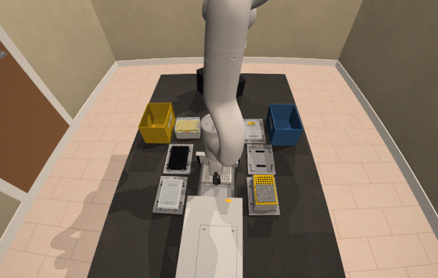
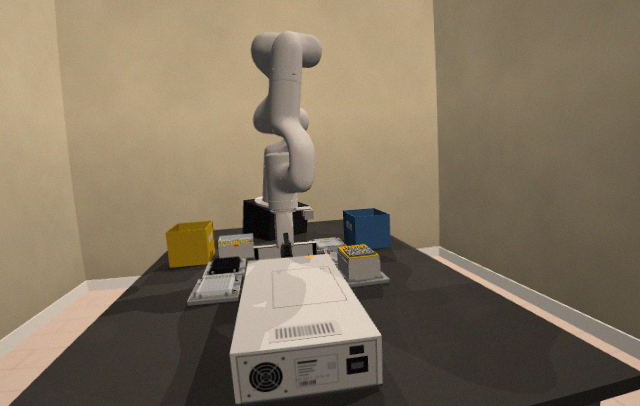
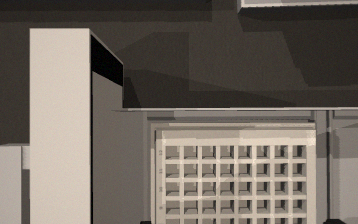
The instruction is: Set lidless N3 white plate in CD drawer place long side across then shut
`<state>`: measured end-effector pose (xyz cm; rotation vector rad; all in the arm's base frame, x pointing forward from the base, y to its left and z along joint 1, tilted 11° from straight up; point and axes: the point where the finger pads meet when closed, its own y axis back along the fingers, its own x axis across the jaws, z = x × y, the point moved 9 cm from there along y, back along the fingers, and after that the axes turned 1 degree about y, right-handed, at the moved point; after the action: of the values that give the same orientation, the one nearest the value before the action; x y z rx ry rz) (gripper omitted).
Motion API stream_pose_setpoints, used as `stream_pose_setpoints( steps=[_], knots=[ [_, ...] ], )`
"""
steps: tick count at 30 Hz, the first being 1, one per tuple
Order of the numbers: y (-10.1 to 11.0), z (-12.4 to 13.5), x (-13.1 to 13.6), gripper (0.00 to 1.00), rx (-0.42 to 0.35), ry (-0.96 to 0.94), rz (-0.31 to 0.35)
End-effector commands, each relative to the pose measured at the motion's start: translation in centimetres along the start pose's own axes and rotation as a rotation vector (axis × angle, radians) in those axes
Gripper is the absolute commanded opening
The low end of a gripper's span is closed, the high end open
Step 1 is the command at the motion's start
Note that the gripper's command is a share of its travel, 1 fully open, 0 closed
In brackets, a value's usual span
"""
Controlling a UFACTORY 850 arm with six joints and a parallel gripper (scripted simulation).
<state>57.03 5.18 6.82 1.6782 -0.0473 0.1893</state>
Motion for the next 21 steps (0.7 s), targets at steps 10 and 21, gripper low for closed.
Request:
stream_pose_setpoints(
  steps=[10,21],
  knots=[
    [0.06,0.0,0.07,1.0,0.0,0.0,0.002],
    [1.05,0.0,0.06,1.0,0.0,0.0,0.002]
  ],
)
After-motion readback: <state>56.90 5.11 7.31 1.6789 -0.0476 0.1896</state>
